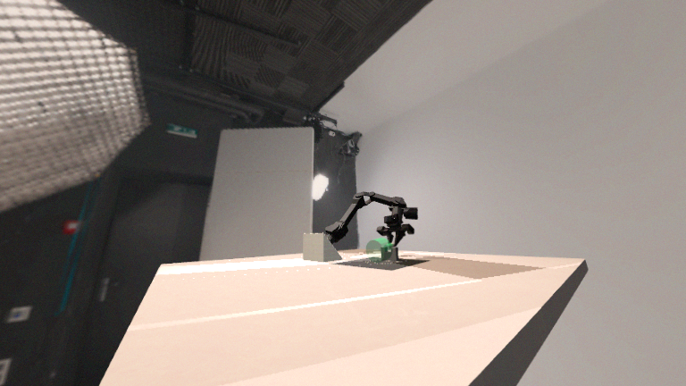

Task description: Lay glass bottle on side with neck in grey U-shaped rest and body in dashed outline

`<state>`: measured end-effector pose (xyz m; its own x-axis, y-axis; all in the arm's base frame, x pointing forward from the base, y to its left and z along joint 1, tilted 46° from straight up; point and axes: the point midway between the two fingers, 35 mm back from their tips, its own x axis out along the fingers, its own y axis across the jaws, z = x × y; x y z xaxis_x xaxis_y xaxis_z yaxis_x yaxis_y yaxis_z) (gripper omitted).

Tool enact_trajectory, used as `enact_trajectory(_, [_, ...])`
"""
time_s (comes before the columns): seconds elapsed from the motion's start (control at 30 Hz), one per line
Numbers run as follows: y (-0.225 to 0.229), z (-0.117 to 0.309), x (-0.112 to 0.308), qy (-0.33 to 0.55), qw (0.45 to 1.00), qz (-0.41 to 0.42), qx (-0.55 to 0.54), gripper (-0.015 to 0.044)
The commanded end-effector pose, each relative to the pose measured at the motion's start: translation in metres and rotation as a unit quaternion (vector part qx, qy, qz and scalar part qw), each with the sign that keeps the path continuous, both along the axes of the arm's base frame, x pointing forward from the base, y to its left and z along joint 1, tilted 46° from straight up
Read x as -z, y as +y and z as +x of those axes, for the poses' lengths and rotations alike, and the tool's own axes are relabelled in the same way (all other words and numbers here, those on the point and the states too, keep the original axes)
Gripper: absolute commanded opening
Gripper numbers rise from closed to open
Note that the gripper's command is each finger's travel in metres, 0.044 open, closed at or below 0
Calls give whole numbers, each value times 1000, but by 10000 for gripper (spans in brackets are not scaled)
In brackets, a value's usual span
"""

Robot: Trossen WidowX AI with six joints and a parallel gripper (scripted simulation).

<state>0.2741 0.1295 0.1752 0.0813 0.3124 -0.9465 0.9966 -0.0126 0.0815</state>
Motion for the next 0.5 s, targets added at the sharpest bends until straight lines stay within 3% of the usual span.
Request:
enact_trajectory(0.0, [0, 0, 3, 0, 1000, 0, 1, 103])
enact_trajectory(0.47, [1, 1, 4, -1, 1000, 2, -2, 103])
